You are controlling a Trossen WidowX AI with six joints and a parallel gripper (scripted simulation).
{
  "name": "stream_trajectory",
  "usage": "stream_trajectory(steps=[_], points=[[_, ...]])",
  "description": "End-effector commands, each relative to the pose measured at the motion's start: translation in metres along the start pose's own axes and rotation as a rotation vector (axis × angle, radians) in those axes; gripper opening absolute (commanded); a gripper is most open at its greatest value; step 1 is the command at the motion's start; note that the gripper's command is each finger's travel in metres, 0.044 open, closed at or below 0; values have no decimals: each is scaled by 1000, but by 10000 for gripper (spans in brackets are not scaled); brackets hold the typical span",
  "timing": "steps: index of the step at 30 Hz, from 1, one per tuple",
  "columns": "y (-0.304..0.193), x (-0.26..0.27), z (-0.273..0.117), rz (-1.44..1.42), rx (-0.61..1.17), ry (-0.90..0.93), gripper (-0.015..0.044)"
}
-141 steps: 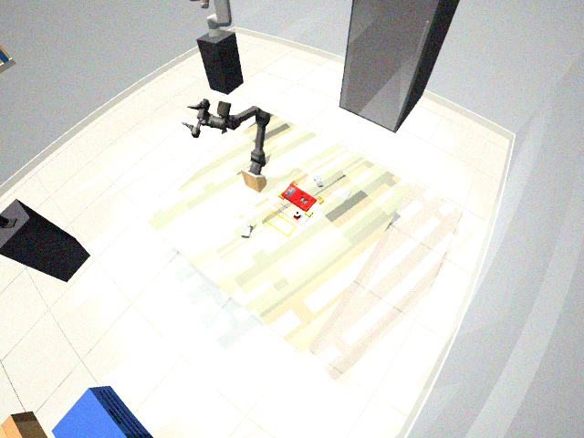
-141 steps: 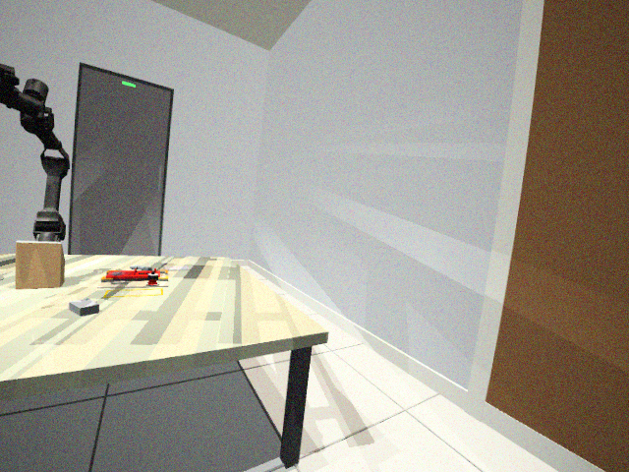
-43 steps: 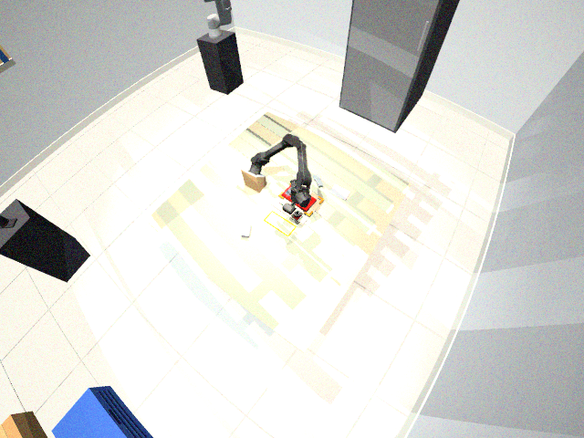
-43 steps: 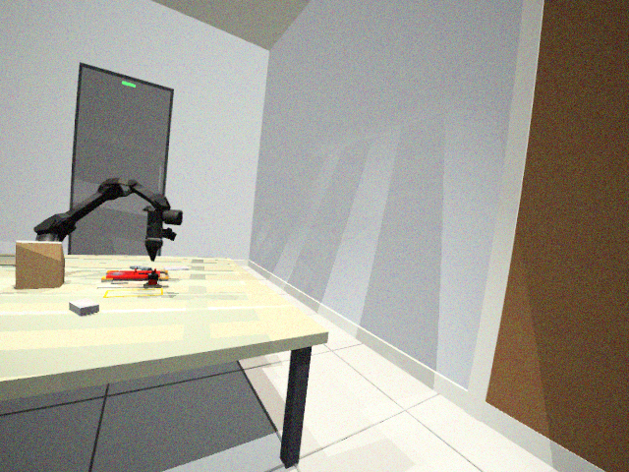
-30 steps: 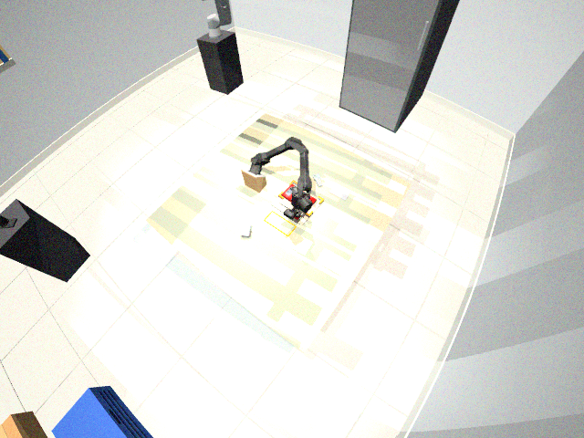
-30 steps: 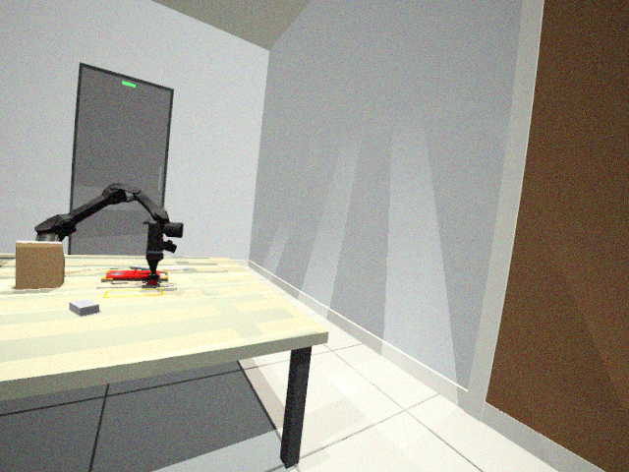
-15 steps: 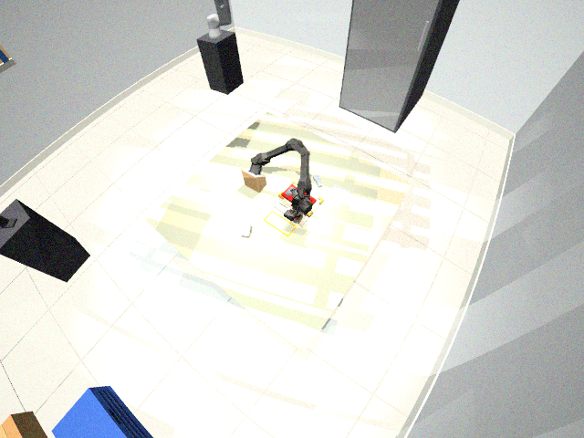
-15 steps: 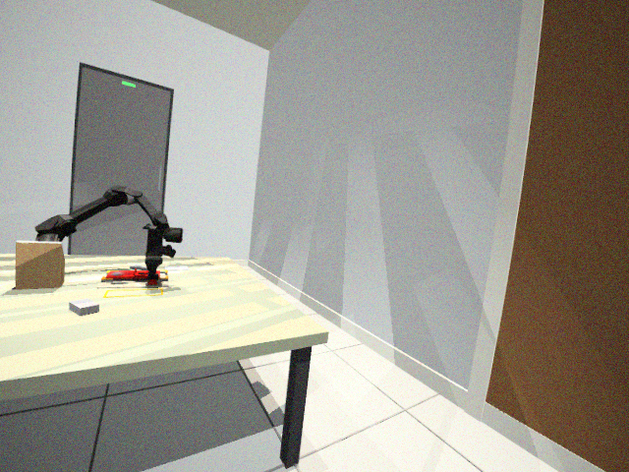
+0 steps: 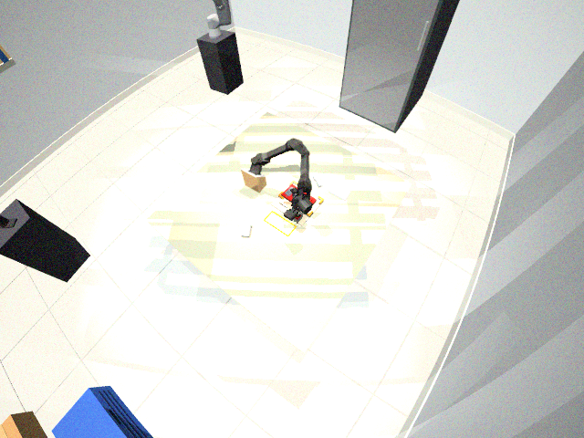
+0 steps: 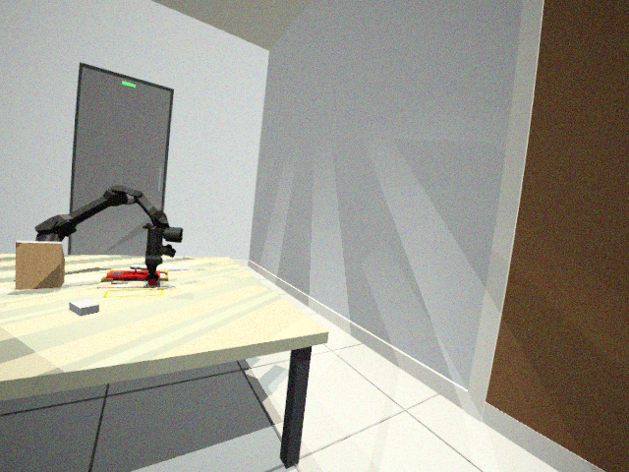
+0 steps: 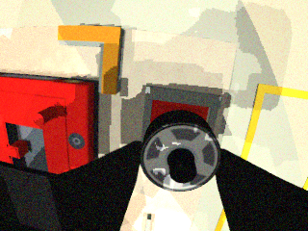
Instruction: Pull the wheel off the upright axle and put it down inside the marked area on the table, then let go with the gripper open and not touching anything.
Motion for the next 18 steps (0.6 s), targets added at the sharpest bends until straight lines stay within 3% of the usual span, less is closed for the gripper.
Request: stream_trajectory(steps=[1, 18], points=[[0, -1, -3, -1, -4, -1, 0], [0, -1, -9, 0, -6, -1, 0]])
Point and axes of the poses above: the point midway between the two fingers, 35 mm back from their tips, its own z axis out along the fingers, its own x axis across the jaws, y = z × x, the point moved 7 cm from there along -z, back along the fingers, and after that the axes turned 7 degrees about z, right-handed, at the moved point
